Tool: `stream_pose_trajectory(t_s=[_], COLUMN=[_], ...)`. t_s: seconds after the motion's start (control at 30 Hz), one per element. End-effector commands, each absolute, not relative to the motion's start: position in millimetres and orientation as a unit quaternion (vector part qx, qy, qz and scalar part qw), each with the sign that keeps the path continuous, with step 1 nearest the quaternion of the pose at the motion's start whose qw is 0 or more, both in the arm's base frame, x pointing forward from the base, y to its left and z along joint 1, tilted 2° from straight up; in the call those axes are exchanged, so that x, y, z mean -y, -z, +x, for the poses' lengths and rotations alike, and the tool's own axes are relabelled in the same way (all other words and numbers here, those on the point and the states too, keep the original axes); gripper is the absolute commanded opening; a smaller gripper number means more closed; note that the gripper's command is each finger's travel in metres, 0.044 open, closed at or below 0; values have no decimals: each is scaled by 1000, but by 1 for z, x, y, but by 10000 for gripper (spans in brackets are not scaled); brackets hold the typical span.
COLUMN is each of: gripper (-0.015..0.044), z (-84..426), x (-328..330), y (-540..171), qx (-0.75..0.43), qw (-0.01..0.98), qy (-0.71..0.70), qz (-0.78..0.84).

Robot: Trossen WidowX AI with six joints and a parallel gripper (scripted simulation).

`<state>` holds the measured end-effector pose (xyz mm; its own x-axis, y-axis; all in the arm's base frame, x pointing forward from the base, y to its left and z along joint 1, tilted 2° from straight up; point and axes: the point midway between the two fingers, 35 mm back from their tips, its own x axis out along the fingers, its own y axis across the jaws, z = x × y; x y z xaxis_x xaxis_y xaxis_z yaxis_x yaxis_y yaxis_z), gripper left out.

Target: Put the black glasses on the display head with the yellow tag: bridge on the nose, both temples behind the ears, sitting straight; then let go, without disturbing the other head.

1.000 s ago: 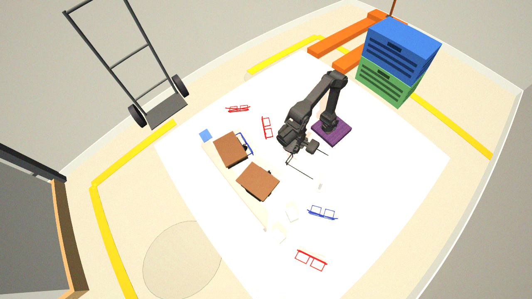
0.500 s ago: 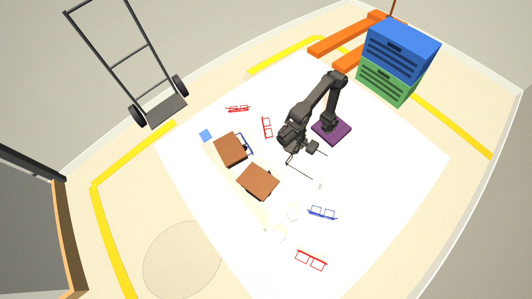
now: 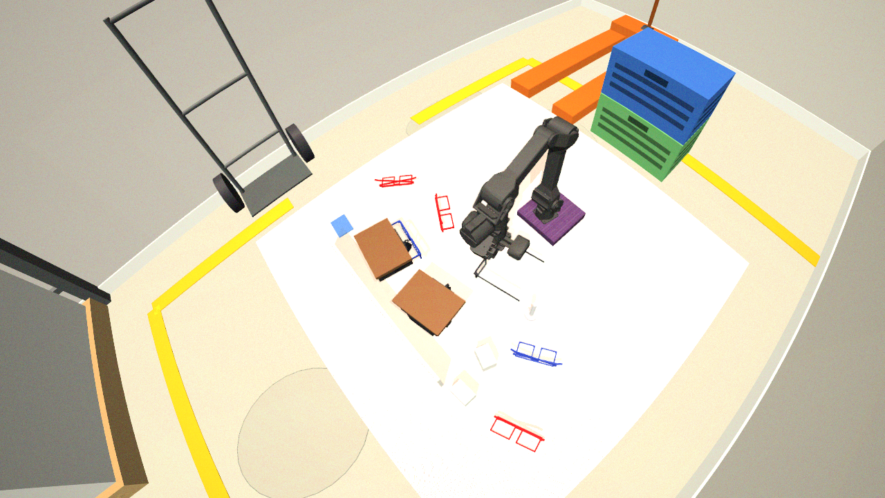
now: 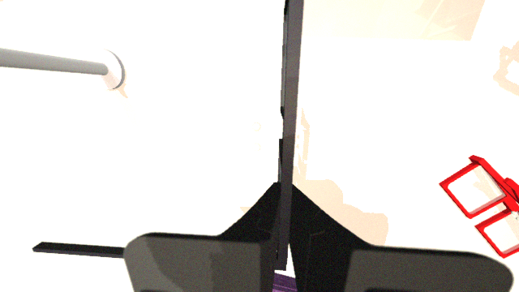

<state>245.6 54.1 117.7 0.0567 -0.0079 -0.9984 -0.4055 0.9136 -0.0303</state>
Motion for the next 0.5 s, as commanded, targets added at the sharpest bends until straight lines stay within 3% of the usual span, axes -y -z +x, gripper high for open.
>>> stream_pose_trajectory(t_s=[0.0, 0.47], gripper=[0, 0], z=[246, 247], x=[-55, -55], y=[-112, -101], qx=[-674, -674], qw=[708, 708], qy=[-142, -142], qz=[-154, -154])
